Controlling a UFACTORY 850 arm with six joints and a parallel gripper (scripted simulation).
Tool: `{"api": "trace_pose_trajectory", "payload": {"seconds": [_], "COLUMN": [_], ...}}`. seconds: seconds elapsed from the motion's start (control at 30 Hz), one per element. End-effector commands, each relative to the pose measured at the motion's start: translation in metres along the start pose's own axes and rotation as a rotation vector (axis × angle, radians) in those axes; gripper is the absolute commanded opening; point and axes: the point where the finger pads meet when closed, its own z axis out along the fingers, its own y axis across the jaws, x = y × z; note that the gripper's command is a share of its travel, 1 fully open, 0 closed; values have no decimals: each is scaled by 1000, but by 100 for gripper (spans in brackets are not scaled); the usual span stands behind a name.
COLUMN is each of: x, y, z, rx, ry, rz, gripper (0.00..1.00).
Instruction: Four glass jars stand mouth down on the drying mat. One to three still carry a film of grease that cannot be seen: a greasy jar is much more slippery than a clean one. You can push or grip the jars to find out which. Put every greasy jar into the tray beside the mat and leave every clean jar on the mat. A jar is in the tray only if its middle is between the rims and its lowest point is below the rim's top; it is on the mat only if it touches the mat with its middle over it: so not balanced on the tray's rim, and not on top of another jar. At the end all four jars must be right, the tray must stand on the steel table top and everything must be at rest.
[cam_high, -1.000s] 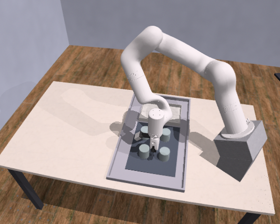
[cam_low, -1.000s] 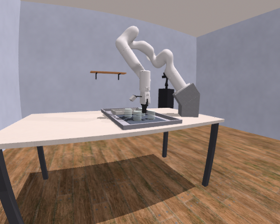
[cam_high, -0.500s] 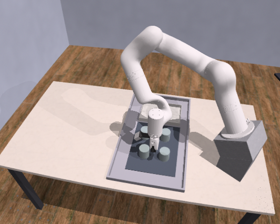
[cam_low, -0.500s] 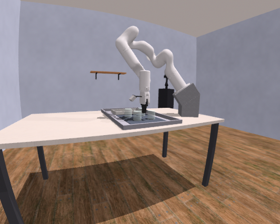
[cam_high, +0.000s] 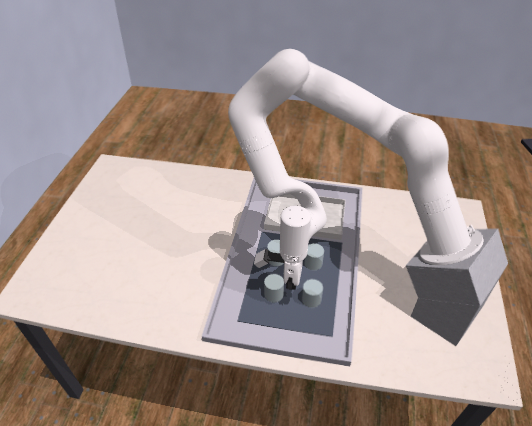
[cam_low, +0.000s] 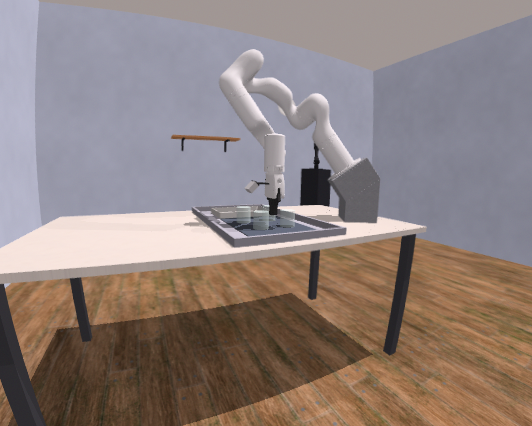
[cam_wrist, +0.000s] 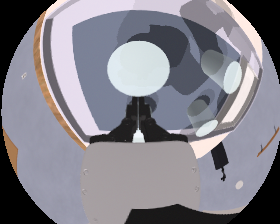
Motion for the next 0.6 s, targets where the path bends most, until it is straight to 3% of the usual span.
{"api": "trace_pose_trajectory", "payload": {"seconds": [0.0, 0.57], "x": [1, 3], "y": [0, 0], "z": [0, 0], "rx": [0, 0], "ry": [1, 1], "rz": [0, 0], "gripper": [0, 0]}}
